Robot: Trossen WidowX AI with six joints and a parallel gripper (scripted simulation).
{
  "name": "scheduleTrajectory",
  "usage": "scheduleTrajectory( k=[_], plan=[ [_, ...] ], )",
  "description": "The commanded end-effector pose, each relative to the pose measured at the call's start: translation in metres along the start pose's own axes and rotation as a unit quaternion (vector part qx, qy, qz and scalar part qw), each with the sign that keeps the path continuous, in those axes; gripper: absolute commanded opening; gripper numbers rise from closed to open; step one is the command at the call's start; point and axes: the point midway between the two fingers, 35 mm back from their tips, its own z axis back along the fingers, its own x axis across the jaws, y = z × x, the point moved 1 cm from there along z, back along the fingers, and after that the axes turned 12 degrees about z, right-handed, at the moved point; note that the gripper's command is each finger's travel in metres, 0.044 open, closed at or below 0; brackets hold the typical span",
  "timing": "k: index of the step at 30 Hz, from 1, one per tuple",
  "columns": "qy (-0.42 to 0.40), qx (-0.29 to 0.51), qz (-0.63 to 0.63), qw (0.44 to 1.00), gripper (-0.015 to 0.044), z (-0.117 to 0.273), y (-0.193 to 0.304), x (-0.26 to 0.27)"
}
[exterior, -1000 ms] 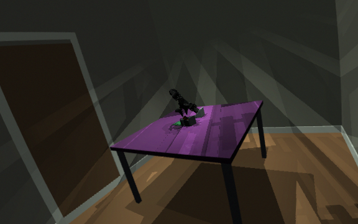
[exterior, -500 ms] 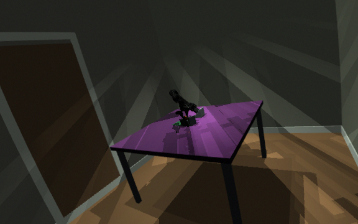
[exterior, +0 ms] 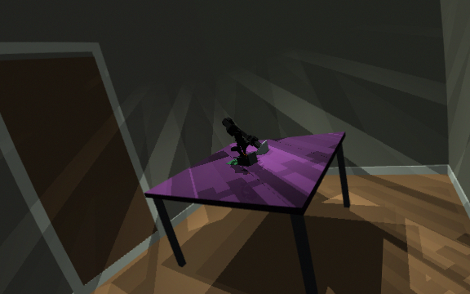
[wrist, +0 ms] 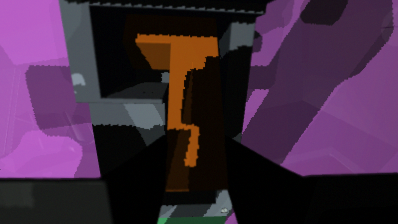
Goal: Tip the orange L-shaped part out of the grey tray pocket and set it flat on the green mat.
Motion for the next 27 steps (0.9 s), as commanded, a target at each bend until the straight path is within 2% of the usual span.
scheduleTrajectory(
  k=[1, 6, 9, 27],
  plan=[
    [0.0, 0.0, -0.001, 1.0, 0.0096, 0.0, 0.0, 0.0],
    [0.0, 0.0, -0.001, 1.0, 0.0062, 0.0, 0.0, 0.0],
    [0.0, 0.0, -0.001, 1.0, 0.0, 0.0, 0.0, 0.0],
    [0.0, 0.002, 0.001, 1.0, 0.0, 0.018, 0.0, 0.0]
  ],
)
